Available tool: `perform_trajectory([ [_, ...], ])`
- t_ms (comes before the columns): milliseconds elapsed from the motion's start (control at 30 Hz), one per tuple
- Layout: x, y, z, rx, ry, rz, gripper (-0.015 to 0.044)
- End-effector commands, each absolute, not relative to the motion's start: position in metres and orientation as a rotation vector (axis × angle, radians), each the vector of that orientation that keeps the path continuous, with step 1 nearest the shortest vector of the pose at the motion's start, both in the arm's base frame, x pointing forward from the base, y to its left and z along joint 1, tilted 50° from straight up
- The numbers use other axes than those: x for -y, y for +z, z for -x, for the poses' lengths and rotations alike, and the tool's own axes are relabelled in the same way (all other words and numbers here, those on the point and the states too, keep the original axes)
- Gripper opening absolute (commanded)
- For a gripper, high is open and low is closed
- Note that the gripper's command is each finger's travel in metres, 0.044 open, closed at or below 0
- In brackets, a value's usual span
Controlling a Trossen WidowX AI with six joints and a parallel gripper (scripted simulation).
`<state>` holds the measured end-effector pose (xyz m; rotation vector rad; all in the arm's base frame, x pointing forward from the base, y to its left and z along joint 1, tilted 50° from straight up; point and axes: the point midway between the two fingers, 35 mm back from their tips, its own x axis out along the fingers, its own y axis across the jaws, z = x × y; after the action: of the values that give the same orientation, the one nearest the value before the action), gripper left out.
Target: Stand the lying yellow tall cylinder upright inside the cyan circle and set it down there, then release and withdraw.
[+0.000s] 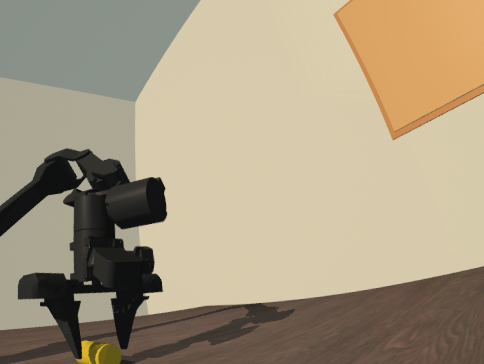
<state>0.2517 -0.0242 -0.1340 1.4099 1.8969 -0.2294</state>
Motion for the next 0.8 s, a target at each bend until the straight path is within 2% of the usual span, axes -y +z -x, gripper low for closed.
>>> perform_trajectory([
  [0, 0.021, -0.138, -0.252, -1.879, -0.232, -1.425, 0.0257],
  [200, 0.021, -0.138, -0.252, -1.879, -0.232, -1.425, 0.0105],
  [767, 0.045, -0.121, -0.259, -1.875, -0.238, -1.421, 0.0105],
])
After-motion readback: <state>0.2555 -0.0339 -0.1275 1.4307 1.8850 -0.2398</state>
